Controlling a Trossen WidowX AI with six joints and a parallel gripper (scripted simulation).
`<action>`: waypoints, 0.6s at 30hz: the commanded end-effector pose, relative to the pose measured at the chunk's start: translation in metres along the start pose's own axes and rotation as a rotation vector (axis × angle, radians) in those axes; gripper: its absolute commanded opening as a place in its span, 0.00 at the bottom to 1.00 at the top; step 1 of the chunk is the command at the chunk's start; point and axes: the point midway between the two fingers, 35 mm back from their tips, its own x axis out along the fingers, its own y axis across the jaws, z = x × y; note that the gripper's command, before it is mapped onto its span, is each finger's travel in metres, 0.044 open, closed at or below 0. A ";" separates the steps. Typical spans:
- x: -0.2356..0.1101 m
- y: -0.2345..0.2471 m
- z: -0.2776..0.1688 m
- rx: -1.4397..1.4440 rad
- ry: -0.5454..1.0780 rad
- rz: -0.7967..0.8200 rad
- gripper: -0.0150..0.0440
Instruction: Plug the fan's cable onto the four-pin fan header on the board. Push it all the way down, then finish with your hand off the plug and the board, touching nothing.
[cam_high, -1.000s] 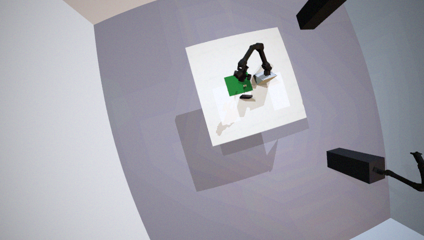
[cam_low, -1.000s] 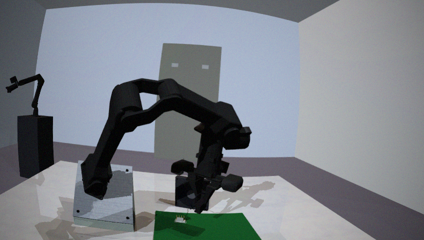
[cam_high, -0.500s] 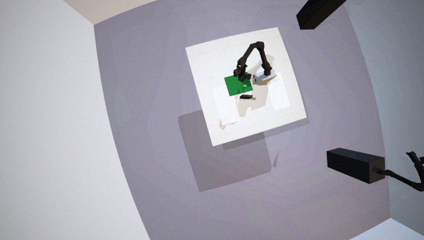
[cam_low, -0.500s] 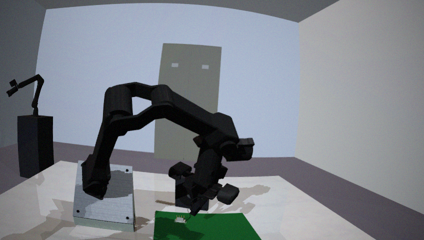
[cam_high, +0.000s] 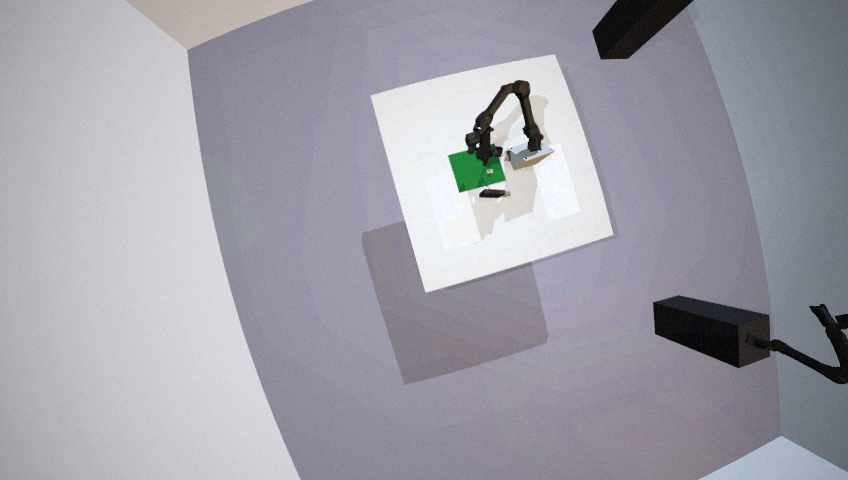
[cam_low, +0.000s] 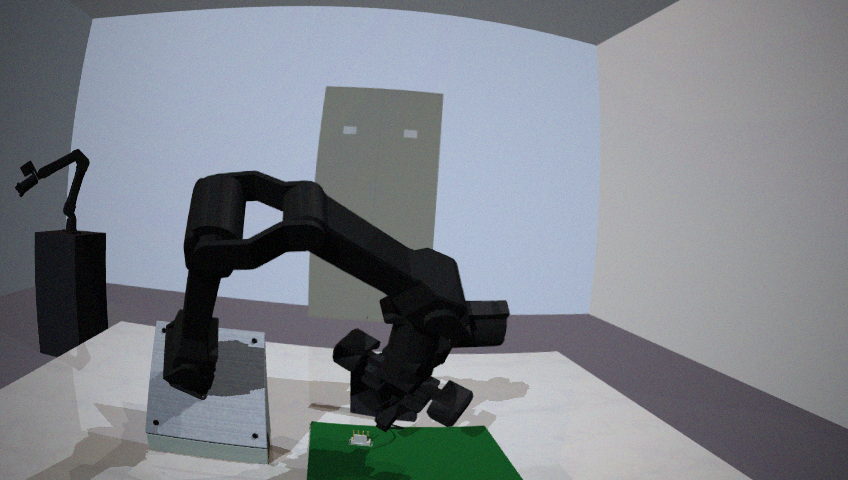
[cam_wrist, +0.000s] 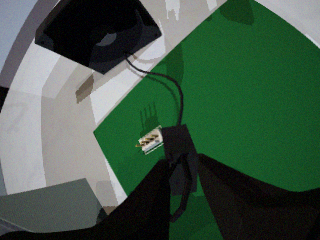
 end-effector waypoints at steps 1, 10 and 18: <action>-0.001 0.001 0.000 -0.009 -0.061 0.014 0.25; 0.001 0.000 0.000 -0.025 -0.188 0.039 0.25; 0.001 -0.002 -0.001 -0.044 -0.304 0.044 0.25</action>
